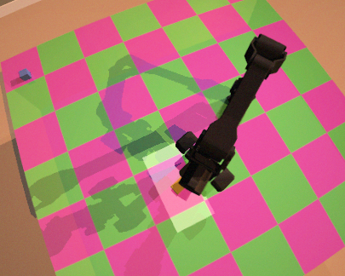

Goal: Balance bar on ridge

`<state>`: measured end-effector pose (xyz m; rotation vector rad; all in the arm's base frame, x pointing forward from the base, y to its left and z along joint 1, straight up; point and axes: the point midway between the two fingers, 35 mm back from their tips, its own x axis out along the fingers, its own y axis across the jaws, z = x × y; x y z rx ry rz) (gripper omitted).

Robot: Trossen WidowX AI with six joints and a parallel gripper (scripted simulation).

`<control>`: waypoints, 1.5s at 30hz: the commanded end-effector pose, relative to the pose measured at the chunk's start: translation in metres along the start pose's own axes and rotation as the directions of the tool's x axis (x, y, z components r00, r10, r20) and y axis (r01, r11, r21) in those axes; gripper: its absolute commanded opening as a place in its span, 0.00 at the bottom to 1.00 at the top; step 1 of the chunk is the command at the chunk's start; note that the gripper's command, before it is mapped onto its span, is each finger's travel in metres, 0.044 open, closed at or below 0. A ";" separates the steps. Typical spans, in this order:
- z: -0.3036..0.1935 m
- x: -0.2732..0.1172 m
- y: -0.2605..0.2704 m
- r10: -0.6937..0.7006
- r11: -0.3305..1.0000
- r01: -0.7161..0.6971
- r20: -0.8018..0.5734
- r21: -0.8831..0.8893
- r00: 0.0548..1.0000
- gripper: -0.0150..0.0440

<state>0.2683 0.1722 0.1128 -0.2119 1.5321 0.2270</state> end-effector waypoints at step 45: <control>0.000 0.004 0.000 0.003 1.000 -0.003 0.001 0.004 1.000 0.25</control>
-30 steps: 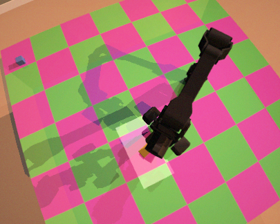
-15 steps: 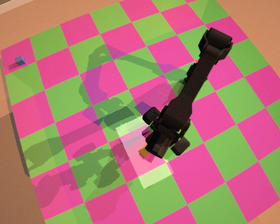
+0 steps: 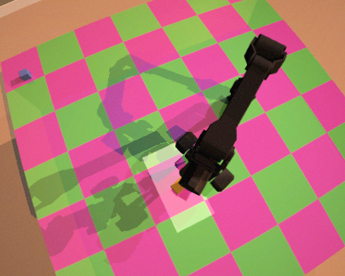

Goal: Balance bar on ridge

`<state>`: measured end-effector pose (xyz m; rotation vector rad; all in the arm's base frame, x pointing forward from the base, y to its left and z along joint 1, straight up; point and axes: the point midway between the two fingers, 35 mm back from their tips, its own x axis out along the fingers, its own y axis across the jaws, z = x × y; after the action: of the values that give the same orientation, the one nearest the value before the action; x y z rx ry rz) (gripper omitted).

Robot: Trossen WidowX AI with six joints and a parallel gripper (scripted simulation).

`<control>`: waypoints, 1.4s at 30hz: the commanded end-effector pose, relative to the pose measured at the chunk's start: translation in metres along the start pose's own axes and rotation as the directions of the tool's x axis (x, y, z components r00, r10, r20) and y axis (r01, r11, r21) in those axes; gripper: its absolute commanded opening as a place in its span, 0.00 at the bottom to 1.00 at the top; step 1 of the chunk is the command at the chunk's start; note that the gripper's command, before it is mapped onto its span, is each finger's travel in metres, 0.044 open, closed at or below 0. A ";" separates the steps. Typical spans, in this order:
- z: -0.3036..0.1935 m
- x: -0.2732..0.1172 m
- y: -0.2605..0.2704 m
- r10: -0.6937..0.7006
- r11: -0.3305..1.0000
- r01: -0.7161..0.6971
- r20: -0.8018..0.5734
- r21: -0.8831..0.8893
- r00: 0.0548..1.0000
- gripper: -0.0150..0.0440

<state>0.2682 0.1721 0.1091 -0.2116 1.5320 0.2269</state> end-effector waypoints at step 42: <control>0.000 0.004 0.000 0.003 1.000 -0.003 0.001 0.004 1.000 0.25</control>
<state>0.2678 0.1719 0.1063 -0.2101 1.5329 0.2275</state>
